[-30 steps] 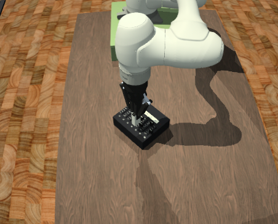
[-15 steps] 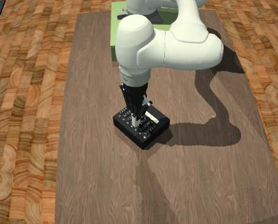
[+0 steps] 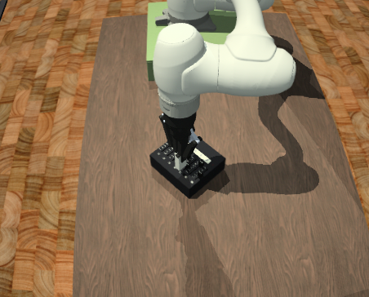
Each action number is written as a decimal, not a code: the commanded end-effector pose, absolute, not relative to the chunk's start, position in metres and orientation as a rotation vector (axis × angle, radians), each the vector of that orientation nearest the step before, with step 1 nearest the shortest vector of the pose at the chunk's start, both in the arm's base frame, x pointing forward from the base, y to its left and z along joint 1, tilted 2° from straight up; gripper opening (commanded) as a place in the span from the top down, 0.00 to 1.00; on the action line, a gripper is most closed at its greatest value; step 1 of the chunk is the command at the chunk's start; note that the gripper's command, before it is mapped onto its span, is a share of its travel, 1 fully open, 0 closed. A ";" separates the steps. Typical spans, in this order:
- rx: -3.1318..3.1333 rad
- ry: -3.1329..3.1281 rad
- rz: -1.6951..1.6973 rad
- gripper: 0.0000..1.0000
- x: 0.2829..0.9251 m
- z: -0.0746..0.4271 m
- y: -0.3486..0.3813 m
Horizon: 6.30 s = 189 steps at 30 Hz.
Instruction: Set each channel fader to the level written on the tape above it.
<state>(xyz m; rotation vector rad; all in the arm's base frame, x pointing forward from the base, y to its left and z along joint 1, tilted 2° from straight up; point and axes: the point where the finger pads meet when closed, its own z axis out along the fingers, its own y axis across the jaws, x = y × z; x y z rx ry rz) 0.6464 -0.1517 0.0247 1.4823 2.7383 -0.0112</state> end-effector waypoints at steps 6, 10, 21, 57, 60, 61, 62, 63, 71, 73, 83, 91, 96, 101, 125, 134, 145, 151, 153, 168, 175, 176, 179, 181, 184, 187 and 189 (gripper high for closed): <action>1.482 2.738 -0.011 1.00 0.646 0.021 -0.152; 1.482 2.738 -0.011 1.00 0.646 0.020 -0.152; 1.482 2.738 -0.011 1.00 0.647 0.018 -0.152; 1.482 2.738 -0.011 1.00 0.647 0.018 -0.152; 1.482 2.738 -0.011 1.00 0.647 0.018 -0.152; 1.482 2.738 -0.011 1.00 0.647 0.018 -0.152; 1.482 2.738 -0.011 1.00 0.647 0.018 -0.152; 1.482 2.738 -0.011 1.00 0.647 0.018 -0.152; 1.482 2.738 -0.011 1.00 0.647 0.016 -0.152; 1.482 2.738 -0.011 1.00 0.647 0.014 -0.152; 1.482 2.738 -0.011 1.00 0.647 0.008 -0.152; 1.482 2.738 -0.011 1.00 0.647 0.006 -0.152; 1.482 2.738 -0.011 1.00 0.647 0.006 -0.152; 1.482 2.738 -0.011 1.00 0.647 0.006 -0.152; 1.482 2.738 -0.011 1.00 0.644 0.006 -0.147; 1.482 2.738 -0.011 1.00 0.641 0.006 -0.143; 1.482 2.738 -0.011 1.00 0.638 0.006 -0.139; 1.482 2.738 -0.011 1.00 0.637 0.006 -0.137; 1.482 2.738 -0.011 1.00 0.637 0.006 -0.136; 1.482 2.738 -0.011 1.00 0.636 0.006 -0.136; 1.482 2.738 -0.011 1.00 0.636 0.006 -0.136; 1.482 2.738 -0.011 1.00 0.636 0.006 -0.136; 1.482 2.738 -0.011 1.00 0.636 0.006 -0.136; 1.482 2.738 -0.011 1.00 0.636 0.006 -0.136; 1.482 2.738 -0.011 1.00 0.636 0.006 -0.136; 1.482 2.738 -0.011 1.00 0.637 0.006 -0.137; 1.482 2.738 -0.011 1.00 0.637 0.006 -0.137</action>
